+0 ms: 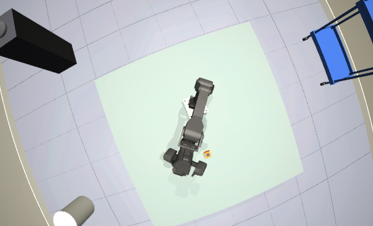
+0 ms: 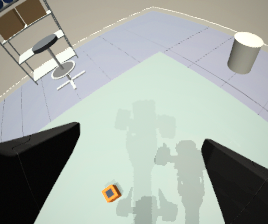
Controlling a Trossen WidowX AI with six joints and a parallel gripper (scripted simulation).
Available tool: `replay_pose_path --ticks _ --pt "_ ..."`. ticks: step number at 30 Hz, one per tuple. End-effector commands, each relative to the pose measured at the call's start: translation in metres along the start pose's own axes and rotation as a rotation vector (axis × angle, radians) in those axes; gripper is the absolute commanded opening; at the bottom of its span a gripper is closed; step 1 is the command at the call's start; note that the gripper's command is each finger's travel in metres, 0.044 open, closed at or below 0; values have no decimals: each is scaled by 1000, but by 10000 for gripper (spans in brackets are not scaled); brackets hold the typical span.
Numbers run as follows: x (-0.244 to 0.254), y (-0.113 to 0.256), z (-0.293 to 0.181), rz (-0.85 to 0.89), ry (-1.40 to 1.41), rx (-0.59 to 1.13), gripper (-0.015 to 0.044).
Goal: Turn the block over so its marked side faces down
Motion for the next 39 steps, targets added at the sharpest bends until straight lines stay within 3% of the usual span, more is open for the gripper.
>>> replay_pose_path --ticks 1,10,17,39 --pt "18 -45 -16 35 106 160 440" --pt "76 -154 -94 122 476 630 440" --pt "119 -205 -175 195 779 949 440" --pt "115 -245 -221 197 787 956 440"
Point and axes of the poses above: the point midway between the two fingers, 35 mm back from their tips, its own y axis back along the fingers, its own x axis across the jaws, z = x × y, the point moved 9 cm from there along y, back along the fingers, and after that the axes turned 7 degrees about y, right-handed, at the moved point
